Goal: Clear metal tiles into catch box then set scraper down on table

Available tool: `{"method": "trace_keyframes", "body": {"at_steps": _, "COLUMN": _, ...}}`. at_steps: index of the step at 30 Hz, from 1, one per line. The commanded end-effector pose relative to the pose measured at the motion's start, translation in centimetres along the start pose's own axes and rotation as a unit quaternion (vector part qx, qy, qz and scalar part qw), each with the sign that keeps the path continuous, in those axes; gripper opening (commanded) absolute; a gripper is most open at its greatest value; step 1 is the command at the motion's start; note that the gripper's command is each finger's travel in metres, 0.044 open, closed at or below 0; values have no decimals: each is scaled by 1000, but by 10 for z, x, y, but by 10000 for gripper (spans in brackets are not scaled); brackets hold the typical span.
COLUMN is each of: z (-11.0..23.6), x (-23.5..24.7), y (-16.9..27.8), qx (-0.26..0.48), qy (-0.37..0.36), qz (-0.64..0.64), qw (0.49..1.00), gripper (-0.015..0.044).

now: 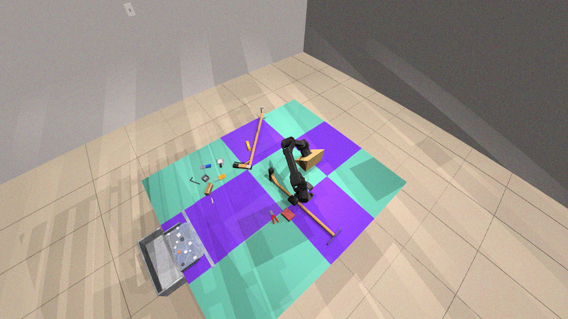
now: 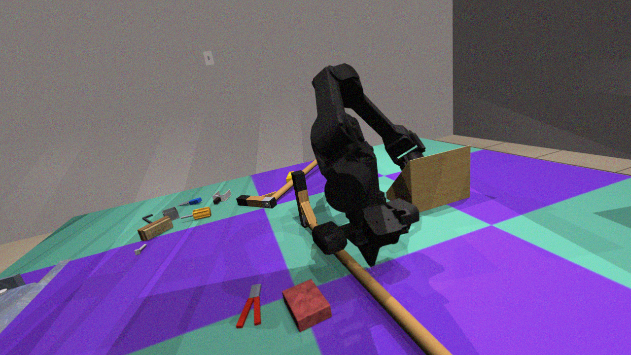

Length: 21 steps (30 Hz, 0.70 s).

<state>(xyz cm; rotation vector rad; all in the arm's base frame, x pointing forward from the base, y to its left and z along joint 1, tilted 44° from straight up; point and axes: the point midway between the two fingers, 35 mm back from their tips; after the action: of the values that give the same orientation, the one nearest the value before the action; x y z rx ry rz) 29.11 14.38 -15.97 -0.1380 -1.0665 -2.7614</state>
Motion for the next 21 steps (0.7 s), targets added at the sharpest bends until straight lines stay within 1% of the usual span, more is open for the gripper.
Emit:
{"method": "trace_keyframes", "body": {"at_steps": 1, "z": 0, "x": -5, "y": 0, "qx": 1, "qy": 1, "qz": 3, "qw": 1000, "gripper": 0}}
{"method": "trace_keyframes", "body": {"at_steps": 21, "z": 1, "x": -25, "y": 2, "qx": 1, "qy": 1, "qz": 2, "qw": 1000, "gripper": 0}}
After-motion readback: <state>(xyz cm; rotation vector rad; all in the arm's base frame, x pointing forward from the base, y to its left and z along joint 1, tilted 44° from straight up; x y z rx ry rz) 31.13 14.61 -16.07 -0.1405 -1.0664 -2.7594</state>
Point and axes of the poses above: the point midway between the two fingers, 35 mm back from their tips, its own z axis back along the fingers, its own x axis across the jaws, y = z × x, and after that the axes turned 10 degrees about z, right-handed
